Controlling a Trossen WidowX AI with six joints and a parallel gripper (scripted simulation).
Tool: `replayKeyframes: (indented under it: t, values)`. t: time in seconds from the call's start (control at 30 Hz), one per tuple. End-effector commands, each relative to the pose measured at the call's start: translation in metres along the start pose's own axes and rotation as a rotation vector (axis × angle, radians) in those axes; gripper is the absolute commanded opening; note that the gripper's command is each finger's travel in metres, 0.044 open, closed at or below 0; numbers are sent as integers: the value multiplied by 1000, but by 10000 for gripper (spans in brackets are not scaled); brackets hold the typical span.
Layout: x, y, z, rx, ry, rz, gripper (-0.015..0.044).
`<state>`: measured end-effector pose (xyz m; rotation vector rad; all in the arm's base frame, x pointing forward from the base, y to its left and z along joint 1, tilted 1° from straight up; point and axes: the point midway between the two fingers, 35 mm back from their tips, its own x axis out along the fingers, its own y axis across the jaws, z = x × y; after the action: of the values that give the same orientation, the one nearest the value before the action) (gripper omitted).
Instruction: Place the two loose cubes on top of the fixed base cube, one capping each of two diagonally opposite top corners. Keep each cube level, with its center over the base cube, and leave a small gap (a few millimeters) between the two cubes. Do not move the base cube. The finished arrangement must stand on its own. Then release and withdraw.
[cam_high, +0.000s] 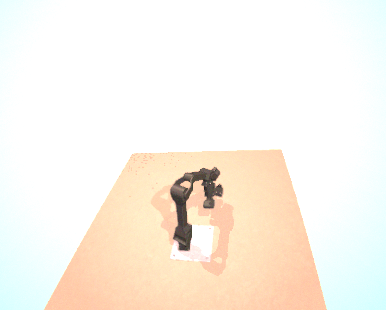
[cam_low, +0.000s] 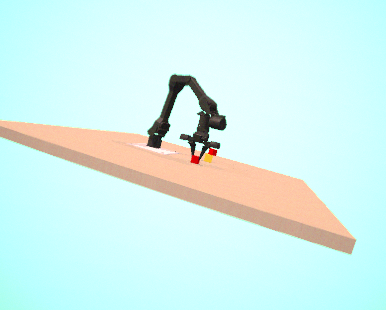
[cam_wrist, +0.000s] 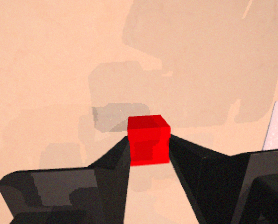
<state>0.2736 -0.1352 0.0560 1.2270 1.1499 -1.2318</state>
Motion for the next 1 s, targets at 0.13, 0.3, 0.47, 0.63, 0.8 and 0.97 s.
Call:
replayKeyframes:
  t: [0.13,0.3,0.47,0.63,0.8,0.97]
  values:
    - [-14,3,1,0,0,-7,105]
    - [-30,5,2,0,0,-6,105]
    - [-45,6,3,0,0,-6,105]
    - [-61,6,2,0,0,-6,105]
    - [-77,5,2,0,0,-6,105]
    - [-93,3,1,0,1,-6,105]
